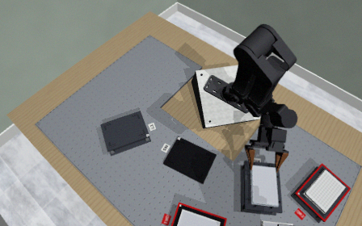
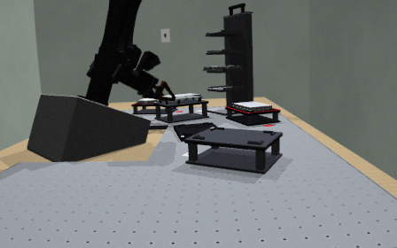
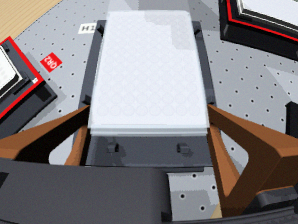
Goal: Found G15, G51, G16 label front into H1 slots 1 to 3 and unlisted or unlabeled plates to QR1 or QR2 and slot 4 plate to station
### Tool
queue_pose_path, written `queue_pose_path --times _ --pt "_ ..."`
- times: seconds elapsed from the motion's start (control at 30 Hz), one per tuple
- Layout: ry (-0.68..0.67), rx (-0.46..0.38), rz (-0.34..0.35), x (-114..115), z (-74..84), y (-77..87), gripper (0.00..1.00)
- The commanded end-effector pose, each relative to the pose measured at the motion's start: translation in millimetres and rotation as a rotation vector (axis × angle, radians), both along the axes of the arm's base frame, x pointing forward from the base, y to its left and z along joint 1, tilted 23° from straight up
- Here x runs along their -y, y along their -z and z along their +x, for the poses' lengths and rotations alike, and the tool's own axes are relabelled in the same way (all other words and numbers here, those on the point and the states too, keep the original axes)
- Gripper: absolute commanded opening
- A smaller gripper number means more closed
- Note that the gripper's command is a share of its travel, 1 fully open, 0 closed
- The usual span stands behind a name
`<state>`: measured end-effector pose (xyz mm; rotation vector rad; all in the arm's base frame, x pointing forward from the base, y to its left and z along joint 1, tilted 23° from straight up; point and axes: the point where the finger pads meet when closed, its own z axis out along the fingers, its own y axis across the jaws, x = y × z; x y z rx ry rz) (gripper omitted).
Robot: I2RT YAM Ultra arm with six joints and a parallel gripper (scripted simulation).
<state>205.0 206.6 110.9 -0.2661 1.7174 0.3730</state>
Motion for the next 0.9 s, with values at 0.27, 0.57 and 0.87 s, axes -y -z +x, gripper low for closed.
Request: queue_pose_path --times 0.27,0.57,0.87 --pt "0.004 0.01 0.027 -1.5 1.3 -1.9 0.86" --pt "0.004 0.01 0.028 -2.3 1.9 2.5 0.86" --pt "0.003 0.011 0.03 -3.7 2.6 5.2 0.86"
